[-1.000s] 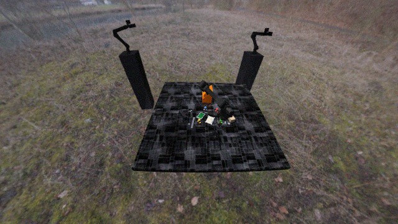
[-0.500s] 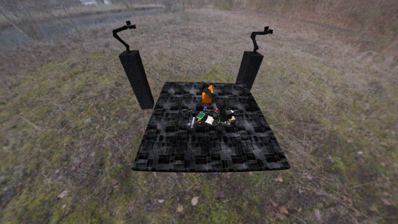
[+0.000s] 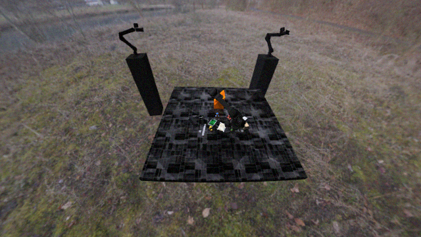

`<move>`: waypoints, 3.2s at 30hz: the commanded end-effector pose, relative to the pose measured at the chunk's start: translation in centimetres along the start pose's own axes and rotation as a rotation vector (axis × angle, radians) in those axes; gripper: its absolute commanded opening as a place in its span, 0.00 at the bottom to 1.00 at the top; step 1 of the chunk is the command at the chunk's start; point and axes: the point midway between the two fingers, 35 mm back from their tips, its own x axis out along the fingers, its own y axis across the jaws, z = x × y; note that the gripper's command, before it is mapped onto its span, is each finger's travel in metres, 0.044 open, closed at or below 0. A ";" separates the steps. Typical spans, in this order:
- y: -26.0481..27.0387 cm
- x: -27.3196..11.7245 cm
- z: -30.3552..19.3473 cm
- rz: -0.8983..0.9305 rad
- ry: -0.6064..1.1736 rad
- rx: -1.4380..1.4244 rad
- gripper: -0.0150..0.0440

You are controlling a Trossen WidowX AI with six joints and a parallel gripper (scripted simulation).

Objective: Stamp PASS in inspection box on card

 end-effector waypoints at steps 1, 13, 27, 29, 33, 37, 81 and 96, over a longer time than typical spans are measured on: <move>0.0 0.0 0.0 0.000 0.000 0.001 0.57; 0.0 0.0 0.0 0.000 0.000 0.001 0.43; 0.0 -0.4 0.0 0.001 0.000 0.000 0.25; 0.0 -0.5 0.0 0.001 0.000 0.000 0.25; 0.0 -0.7 0.1 0.001 0.000 0.000 0.25; 0.0 -0.9 0.1 0.001 0.000 0.000 0.25; 0.1 -3.0 0.1 0.003 0.000 0.000 0.25; 0.2 -3.8 0.1 0.003 0.000 0.000 0.25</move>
